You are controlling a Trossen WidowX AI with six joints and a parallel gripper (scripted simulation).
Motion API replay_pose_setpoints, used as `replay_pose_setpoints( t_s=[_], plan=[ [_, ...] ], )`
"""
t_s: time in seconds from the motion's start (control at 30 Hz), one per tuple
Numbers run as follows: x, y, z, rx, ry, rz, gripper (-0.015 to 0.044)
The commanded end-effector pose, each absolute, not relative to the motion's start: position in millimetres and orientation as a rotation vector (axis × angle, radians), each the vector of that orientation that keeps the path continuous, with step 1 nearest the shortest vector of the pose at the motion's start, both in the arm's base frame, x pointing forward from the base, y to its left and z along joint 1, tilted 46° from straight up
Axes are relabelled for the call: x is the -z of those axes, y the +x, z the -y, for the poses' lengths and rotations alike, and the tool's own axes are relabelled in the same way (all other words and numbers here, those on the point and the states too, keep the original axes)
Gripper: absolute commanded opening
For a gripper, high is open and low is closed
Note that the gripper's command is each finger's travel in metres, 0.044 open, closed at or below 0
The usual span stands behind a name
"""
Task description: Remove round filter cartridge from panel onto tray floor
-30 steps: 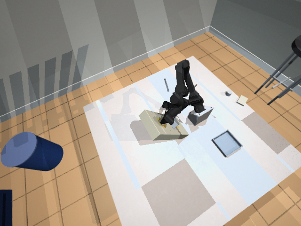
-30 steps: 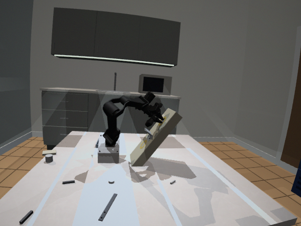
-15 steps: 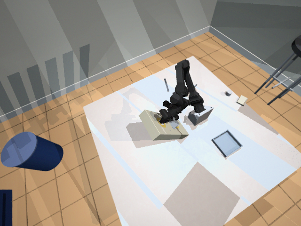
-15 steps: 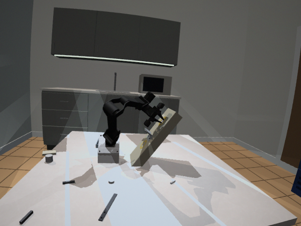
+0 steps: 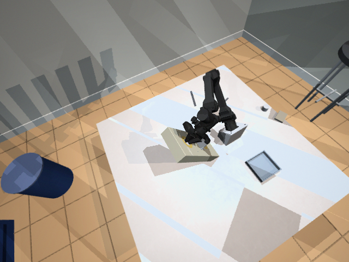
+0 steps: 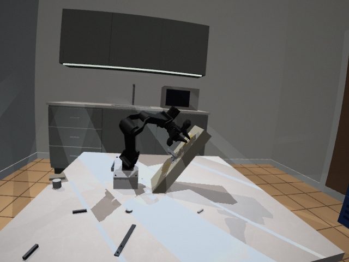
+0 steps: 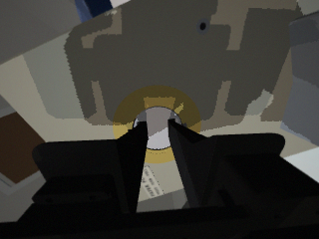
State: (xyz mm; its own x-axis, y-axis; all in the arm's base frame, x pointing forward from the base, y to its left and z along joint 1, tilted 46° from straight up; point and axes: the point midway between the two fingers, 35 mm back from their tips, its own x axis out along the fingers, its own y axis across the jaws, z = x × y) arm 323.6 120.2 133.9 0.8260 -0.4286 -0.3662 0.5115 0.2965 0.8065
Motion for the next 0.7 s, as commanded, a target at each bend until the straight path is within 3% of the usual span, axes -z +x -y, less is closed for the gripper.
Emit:
replay_pose_setpoints(
  t_s=[0.0,0.67],
  plan=[
    [-132,328,-118,0.637,1.169,-0.076,0.0],
    [-159,266,-151,0.631,1.076,-0.11,0.0]
  ],
)
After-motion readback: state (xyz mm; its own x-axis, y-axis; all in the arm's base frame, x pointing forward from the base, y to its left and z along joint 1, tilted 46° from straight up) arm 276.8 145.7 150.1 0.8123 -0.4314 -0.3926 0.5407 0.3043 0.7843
